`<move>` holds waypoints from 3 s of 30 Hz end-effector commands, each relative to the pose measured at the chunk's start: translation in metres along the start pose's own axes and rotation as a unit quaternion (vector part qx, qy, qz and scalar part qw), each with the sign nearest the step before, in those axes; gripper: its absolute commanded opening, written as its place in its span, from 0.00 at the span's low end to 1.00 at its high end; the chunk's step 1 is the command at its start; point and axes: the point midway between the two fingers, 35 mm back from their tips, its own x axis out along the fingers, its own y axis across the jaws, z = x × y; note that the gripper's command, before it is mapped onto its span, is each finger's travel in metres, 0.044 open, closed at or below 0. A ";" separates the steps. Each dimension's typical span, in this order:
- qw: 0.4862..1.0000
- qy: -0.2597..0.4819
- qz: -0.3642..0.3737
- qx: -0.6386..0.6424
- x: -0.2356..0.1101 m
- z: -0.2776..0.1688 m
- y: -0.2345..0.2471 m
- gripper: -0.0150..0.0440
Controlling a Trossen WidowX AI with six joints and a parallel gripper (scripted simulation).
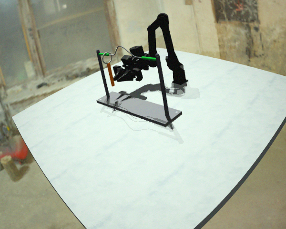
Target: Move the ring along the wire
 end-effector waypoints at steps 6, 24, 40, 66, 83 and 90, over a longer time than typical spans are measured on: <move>1.000 -0.002 -0.002 0.001 0.015 0.001 -0.001 0.53; 1.000 -0.005 -0.002 0.002 0.044 0.002 0.003 0.53; 1.000 -0.006 -0.002 0.002 0.050 0.002 0.004 0.53; 1.000 -0.005 0.000 0.000 0.049 0.001 0.005 0.00; 1.000 -0.006 -0.001 0.001 0.048 0.019 0.003 0.00; 1.000 -0.006 -0.001 0.001 0.048 0.019 0.003 0.00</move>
